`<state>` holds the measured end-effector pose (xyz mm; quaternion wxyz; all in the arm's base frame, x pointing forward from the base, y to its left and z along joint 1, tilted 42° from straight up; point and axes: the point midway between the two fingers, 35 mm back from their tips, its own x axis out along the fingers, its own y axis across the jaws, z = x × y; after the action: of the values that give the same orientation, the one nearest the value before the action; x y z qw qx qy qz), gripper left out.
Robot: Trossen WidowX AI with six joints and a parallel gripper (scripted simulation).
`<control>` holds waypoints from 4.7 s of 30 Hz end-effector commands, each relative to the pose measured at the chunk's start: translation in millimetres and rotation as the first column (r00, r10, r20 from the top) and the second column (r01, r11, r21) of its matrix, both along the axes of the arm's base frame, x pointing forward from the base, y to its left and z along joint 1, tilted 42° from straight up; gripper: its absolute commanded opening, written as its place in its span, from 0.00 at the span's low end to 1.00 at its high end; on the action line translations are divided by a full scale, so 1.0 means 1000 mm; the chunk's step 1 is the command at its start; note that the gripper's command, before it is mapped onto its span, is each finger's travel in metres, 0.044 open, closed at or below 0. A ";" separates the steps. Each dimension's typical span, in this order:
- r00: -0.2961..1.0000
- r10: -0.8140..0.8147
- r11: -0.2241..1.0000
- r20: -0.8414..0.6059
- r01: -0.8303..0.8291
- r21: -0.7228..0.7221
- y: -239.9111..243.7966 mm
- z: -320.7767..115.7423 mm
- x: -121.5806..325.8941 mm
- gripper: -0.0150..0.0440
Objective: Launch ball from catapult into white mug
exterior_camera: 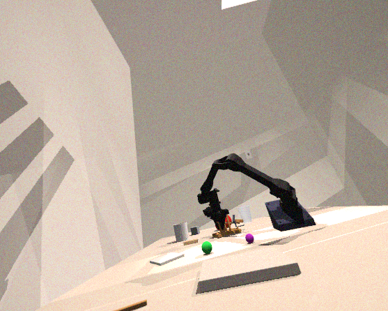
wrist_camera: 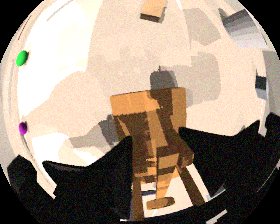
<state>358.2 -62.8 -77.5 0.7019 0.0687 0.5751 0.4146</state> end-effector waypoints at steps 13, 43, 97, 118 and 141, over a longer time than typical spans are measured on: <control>0.997 -0.061 0.998 -0.054 0.061 -0.004 -0.034 0.037 0.000 0.25; 0.665 -0.564 0.810 -0.490 0.561 -0.171 -0.048 0.019 0.004 0.25; 0.669 -0.558 0.816 -0.491 0.552 -0.174 -0.083 0.059 0.005 1.00; 0.665 -0.564 0.810 -0.490 0.561 -0.171 -0.051 0.021 0.004 1.00; 0.665 -0.563 0.810 -0.490 0.561 -0.170 -0.026 -0.007 0.004 1.00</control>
<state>363.2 -91.7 -81.2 0.6151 0.3472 0.6933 0.1429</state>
